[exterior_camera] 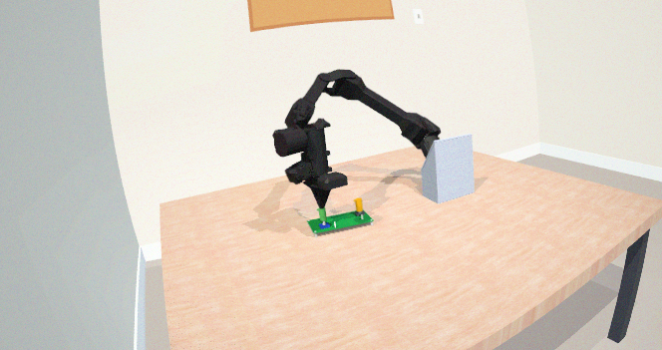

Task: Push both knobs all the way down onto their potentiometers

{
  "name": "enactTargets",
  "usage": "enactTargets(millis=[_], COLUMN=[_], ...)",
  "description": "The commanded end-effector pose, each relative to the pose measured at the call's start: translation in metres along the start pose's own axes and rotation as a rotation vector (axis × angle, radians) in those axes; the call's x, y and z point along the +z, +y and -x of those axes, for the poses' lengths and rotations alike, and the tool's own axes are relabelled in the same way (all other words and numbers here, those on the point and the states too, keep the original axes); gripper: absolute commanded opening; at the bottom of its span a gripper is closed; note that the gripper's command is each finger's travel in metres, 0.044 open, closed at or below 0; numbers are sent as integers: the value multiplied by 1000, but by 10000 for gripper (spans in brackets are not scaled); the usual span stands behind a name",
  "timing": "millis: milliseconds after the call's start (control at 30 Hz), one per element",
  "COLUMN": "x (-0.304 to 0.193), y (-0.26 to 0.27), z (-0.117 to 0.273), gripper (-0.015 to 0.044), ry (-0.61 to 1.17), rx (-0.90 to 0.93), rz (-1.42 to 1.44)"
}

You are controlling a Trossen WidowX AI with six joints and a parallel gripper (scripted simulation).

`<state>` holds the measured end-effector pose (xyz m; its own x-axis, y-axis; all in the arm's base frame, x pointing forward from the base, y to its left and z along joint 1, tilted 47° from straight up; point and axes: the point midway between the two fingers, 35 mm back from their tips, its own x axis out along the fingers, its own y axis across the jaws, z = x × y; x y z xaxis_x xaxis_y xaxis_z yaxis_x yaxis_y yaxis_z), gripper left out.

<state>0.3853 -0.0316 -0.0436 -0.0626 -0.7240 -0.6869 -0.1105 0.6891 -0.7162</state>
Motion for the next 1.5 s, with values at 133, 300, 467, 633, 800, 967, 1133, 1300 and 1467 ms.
enactTargets(millis=[133,300,467,633,800,967,1133,1300,1467], x=[2,2,2,2,2,2,2,2,2], y=[-3,-3,-3,-3,-3,-3,-3,-3,-3], z=[-18,-18,-20,-22,-22,-23,-24,-24,-25], gripper=[0,0,0,0,0,0,0,0,0], ry=[15,15,15,15,15,15,15,15,15], rx=[5,5,5,5,5,4,4,4,4], rz=[-23,-23,-23,-23,-23,-23,-23,-23,-23])
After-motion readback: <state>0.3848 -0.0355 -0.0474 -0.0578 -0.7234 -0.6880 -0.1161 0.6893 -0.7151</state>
